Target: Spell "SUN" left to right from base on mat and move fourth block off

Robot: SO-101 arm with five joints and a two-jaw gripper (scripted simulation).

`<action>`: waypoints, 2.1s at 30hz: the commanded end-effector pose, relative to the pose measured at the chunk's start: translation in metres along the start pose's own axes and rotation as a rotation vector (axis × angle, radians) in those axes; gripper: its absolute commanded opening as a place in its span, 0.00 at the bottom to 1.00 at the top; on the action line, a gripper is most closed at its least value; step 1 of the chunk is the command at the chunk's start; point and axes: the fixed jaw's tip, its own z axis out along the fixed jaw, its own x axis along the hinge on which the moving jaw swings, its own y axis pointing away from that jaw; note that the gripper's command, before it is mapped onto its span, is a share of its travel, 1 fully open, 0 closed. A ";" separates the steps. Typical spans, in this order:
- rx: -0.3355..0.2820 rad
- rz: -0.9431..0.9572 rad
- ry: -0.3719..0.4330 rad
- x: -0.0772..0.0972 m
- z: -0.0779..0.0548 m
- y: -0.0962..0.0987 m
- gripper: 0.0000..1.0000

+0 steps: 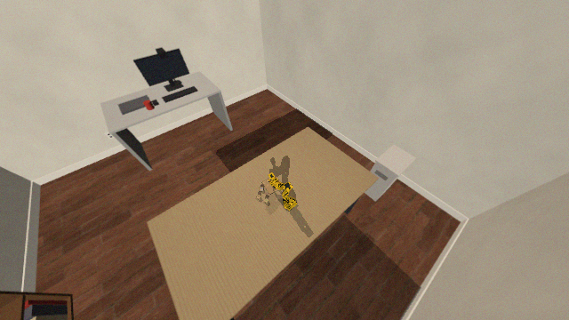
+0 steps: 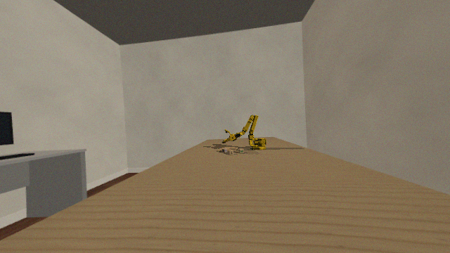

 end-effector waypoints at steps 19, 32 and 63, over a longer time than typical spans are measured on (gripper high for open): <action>-0.005 -0.006 -0.067 -0.006 0.007 0.001 0.00; -0.005 -0.006 -0.067 -0.002 0.008 0.001 0.00; -0.005 -0.006 -0.067 0.009 0.013 0.001 0.00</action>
